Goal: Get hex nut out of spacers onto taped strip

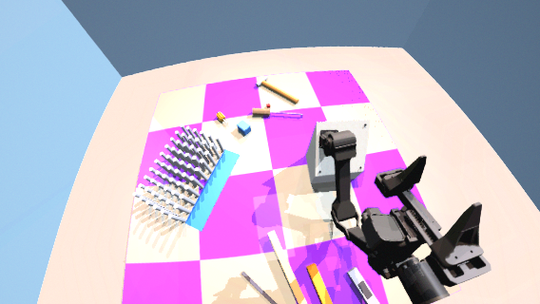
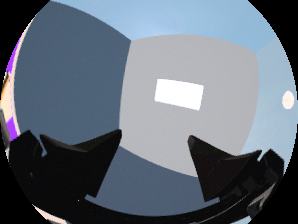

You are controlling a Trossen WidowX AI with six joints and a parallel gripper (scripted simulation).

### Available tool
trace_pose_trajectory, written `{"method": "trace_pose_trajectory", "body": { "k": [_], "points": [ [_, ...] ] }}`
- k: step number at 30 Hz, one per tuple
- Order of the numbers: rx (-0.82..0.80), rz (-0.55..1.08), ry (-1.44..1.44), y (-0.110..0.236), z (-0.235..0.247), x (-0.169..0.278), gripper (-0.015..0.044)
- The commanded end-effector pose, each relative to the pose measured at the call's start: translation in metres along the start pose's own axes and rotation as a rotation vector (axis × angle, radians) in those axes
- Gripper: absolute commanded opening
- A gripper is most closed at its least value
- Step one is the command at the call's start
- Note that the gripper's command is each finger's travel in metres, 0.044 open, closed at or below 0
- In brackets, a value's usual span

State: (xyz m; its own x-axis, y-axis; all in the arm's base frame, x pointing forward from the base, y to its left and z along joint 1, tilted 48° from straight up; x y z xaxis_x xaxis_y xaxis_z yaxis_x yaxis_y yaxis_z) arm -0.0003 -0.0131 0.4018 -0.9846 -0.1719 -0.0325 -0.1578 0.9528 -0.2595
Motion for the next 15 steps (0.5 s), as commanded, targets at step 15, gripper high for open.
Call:
{"method": "trace_pose_trajectory", "body": {
  "k": [15],
  "points": [
    [-0.329, -0.342, -0.514, -0.129, 0.049, -0.068, 0.0440]
  ]
}}
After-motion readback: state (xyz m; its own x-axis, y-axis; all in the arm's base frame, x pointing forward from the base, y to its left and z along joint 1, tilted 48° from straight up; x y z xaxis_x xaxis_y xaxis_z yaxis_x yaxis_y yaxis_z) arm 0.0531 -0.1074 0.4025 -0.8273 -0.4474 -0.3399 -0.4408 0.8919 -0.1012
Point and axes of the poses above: the point midway between the two fingers, 35 mm back from their tips, its own y axis back along the fingers, its own z axis across the jaws, x = y × z, the point moved 3 cm from there along y, back along the fingers, and after that the axes turned 3 degrees about -y, right-handed, at the moved point
